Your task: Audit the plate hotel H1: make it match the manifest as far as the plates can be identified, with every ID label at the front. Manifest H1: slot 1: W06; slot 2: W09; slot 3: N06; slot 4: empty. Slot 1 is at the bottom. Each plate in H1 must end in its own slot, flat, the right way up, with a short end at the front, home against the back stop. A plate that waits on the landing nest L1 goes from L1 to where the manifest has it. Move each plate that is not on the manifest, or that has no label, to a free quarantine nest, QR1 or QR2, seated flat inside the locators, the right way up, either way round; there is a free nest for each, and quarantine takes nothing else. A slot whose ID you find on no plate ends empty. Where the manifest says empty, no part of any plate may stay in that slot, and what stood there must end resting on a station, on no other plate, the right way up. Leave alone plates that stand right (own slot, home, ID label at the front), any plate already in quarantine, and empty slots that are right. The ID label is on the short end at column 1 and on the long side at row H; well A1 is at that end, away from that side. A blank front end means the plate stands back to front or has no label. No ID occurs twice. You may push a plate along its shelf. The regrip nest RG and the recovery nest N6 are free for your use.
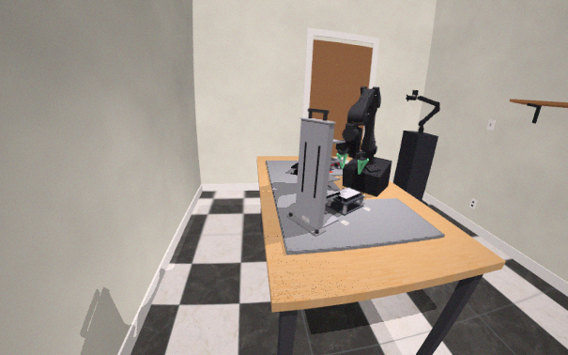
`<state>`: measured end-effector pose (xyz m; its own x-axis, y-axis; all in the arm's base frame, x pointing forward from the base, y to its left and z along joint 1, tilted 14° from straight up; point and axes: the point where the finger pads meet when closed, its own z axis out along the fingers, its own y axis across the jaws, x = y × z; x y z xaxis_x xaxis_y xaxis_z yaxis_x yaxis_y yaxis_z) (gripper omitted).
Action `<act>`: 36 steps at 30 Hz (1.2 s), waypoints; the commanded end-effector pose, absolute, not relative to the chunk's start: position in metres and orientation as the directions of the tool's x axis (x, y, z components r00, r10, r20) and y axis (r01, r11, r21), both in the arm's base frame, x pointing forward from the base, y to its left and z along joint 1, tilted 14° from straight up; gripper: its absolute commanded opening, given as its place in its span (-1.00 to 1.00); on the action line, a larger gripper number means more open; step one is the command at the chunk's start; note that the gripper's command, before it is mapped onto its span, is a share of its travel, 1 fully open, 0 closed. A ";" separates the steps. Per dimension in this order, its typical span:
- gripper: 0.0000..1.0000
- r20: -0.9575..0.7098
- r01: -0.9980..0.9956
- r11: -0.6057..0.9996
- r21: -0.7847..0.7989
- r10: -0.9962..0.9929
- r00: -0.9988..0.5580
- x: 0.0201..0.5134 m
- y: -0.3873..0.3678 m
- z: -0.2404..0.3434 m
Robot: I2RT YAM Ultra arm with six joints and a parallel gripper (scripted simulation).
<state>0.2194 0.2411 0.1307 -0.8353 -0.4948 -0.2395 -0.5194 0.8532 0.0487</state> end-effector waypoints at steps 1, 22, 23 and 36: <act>1.00 -0.270 -0.519 0.853 0.051 -0.488 -0.830 0.218 0.240 0.154; 1.00 -0.270 -0.515 0.855 0.051 -0.485 -0.832 0.214 0.226 0.196; 1.00 -0.266 -0.516 0.855 0.055 -0.486 -0.833 0.215 0.224 0.195; 1.00 -0.242 -0.516 0.855 0.050 -0.491 -0.837 0.230 0.190 0.182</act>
<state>0.2303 0.1987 0.1786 -0.8489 -0.4771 -0.2274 -0.4983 0.8659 0.0436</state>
